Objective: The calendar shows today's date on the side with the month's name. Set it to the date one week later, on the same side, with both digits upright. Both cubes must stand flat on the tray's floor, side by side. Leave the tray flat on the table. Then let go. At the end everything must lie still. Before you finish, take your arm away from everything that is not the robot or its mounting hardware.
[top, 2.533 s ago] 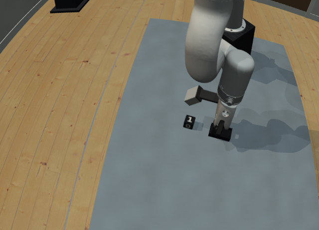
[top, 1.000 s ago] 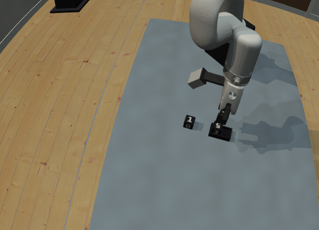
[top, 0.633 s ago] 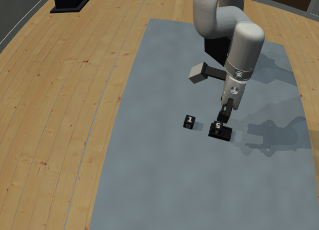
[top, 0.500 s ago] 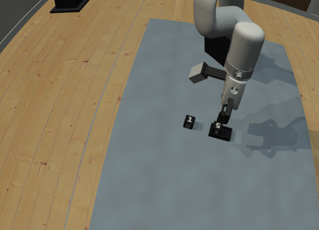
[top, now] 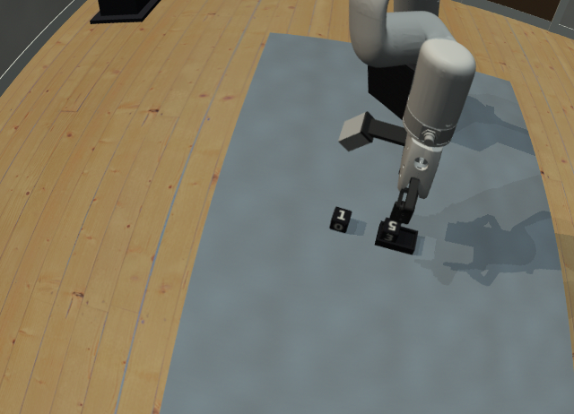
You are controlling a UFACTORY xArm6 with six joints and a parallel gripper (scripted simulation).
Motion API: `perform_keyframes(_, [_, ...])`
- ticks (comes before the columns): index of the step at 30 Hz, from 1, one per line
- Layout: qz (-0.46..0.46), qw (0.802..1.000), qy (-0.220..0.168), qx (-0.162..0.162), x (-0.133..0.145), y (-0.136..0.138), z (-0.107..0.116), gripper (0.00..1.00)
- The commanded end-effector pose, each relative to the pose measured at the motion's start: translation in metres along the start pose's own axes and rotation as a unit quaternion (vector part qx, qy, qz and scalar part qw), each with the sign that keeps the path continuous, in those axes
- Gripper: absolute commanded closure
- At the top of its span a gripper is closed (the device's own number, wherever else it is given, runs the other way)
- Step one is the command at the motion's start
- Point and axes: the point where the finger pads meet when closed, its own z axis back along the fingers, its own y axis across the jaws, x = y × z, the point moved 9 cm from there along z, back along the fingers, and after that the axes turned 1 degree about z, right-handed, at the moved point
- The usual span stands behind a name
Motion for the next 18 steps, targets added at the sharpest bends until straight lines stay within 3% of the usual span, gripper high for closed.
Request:
perform_keyframes(1, [0.000,1.000,0.000,-0.001,0.0000,-0.0011,0.0008,0.00])
perform_keyframes(7, [-0.024,1.000,0.000,-0.001,-0.0014,-0.0012,0.0004,0.00])
perform_keyframes(18, [-0.157,0.988,-0.001,-0.001,-0.0090,-0.0019,-0.0015,0.00])
